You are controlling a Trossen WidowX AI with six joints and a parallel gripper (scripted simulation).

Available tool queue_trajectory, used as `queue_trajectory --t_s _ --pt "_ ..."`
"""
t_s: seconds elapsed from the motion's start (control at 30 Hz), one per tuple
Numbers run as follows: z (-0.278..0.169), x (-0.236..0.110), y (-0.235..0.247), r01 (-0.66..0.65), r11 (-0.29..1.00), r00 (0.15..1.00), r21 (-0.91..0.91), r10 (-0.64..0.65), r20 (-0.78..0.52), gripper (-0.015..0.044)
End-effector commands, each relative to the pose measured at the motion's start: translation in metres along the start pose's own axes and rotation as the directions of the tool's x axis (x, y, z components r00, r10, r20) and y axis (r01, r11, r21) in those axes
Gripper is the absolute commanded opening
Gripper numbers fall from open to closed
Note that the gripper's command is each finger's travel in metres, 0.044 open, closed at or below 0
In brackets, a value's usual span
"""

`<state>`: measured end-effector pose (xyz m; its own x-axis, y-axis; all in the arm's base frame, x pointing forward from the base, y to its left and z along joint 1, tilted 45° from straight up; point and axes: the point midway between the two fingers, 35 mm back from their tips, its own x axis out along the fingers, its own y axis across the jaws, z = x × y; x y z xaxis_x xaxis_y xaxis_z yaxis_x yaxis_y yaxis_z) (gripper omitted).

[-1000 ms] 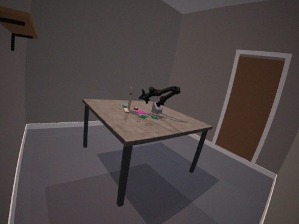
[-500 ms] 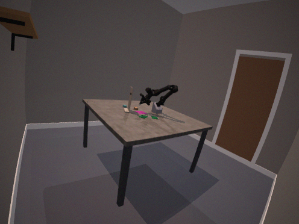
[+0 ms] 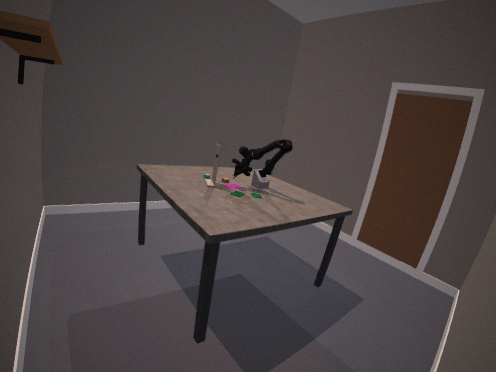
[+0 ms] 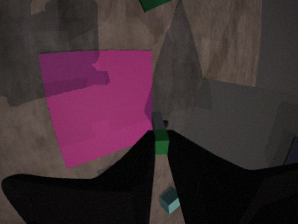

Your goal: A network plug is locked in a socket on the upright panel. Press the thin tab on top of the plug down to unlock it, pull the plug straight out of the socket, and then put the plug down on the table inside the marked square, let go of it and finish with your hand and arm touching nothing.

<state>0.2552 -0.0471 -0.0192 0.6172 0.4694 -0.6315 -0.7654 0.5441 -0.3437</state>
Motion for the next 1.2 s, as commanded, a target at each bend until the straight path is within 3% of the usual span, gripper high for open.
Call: queue_trajectory --t_s 0.0,1.17 --pt "0.0 0.003 0.002 -0.002 1.0 1.0 -0.006 0.002 0.009 0.0" --pt "-0.001 0.034 0.021 -0.005 1.0 1.0 -0.006 0.005 0.006 0.0"
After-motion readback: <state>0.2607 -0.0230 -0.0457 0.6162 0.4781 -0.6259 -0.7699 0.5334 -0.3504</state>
